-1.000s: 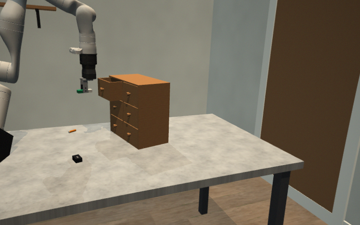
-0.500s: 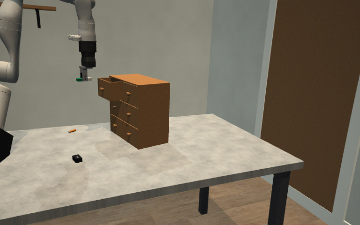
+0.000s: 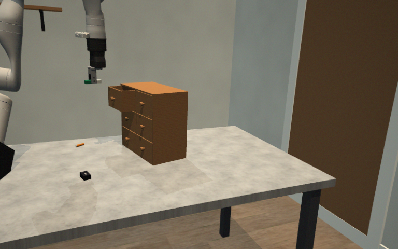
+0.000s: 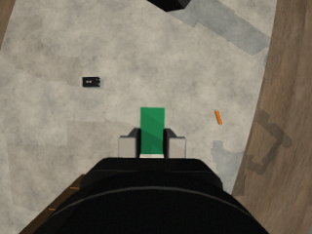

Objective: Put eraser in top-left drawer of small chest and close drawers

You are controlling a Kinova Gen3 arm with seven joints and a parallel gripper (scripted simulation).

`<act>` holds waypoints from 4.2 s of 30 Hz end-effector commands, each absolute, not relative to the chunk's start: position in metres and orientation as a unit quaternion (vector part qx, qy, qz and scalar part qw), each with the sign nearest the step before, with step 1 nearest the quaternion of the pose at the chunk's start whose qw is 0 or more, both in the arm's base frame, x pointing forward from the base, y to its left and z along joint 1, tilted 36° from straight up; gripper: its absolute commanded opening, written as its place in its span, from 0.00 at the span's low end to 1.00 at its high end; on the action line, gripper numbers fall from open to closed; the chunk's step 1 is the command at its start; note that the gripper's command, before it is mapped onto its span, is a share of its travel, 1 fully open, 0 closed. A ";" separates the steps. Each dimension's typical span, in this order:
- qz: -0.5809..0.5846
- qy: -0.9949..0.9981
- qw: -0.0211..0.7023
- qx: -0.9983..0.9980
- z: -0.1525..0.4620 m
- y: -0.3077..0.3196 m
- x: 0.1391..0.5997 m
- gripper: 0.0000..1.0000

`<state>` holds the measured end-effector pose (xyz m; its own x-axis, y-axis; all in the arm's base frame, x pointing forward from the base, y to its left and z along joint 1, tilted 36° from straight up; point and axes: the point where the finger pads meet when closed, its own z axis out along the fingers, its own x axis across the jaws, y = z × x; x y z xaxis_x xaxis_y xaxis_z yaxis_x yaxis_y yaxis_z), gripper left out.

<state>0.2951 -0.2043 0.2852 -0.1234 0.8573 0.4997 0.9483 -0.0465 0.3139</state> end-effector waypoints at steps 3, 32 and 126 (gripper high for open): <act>-0.302 -0.687 0.076 -0.657 0.290 -0.205 0.293 0.45; -0.313 -0.682 0.066 -0.658 0.289 -0.204 0.292 0.45; -0.606 -0.440 -0.267 -0.606 0.281 -0.201 0.286 0.45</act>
<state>0.2862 -0.1999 0.2777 -0.1207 0.8610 0.4941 0.2513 -0.4551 0.8543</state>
